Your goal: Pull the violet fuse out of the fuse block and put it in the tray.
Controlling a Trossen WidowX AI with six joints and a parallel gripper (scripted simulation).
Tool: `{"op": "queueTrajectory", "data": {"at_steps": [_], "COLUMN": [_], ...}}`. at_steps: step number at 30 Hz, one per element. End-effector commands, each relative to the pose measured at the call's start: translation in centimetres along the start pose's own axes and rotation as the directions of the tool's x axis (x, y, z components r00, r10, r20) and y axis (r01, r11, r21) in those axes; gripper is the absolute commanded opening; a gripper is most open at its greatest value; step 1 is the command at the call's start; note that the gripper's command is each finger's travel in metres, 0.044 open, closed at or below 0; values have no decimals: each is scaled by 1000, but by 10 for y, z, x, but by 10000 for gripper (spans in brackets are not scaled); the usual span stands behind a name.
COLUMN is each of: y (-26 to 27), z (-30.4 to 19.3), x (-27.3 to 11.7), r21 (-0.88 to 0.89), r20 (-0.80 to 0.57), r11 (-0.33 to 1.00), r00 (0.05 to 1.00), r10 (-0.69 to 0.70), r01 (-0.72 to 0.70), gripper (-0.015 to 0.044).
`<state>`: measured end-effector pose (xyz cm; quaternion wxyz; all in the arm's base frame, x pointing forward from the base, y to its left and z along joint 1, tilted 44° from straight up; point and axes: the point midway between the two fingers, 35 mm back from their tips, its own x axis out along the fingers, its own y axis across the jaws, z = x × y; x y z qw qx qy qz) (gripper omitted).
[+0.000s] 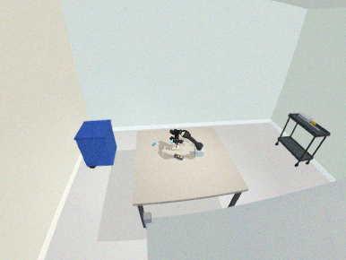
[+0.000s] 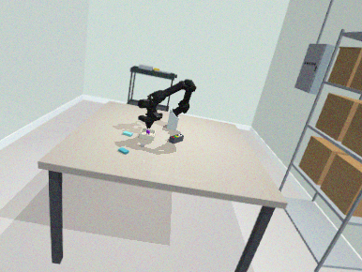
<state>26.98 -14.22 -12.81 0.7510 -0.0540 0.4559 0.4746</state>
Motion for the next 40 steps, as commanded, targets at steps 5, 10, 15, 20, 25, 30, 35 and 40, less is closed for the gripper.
{"op": "queueTrajectory", "data": {"at_steps": [5, 10, 15, 20, 25, 30, 35, 40], "y": [0, -1, 0, 0, 0, 0, 0, 0], "z": [0, 0, 0, 0, 1, 1, 1, 1], "x": [0, -26, -38, -38, -36, -36, -36, -36], "r21": [-1, 2, 3, 3, 6, 6, 6, 6], "r20": [0, 3, 4, 4, 10, 10, 10, 10], "r11": [1000, 1000, 1000, 1000, 1000, 1000, 1000, 1000], "r00": [1000, 1000, 1000, 1000, 1000, 1000, 1000, 1000], "r10": [0, -2, -3, -3, -3, -3, -3, -3], "r01": [0, 2, 3, 3, 3, 3, 3, 3], "gripper": [263, 330, 330, 330, 330, 330, 330, 330]}}
